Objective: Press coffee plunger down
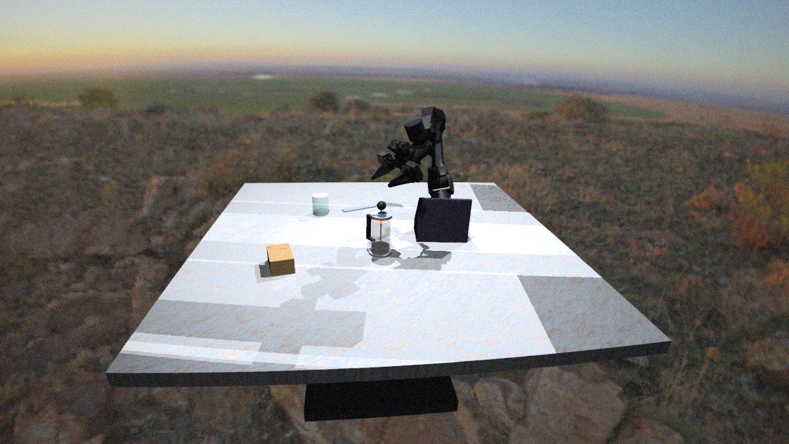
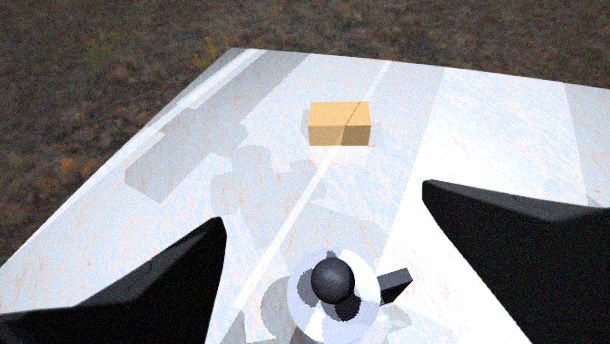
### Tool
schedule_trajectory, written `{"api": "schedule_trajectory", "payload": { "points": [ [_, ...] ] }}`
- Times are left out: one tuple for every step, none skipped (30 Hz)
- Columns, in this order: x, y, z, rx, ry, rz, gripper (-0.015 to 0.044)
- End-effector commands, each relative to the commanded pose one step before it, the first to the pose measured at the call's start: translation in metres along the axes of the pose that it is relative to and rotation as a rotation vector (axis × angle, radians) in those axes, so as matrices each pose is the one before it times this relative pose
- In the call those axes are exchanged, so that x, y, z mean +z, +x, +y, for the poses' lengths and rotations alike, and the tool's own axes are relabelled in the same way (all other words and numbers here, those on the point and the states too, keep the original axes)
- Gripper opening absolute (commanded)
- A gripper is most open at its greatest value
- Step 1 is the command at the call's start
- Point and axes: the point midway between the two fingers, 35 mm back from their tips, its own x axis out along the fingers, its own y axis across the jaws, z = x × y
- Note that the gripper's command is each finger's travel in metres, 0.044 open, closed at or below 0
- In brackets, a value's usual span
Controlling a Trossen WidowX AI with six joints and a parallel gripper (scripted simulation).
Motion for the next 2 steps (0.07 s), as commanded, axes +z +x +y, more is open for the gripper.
{"api": "schedule_trajectory", "payload": {
  "points": [
    [0.00156,-0.00446,-0.00137,-0.00392,0.0018,0.00147,0.0440],
    [0.00000,0.00000,0.00000,0.00000,0.0000,0.00000,0.0440]
  ]
}}
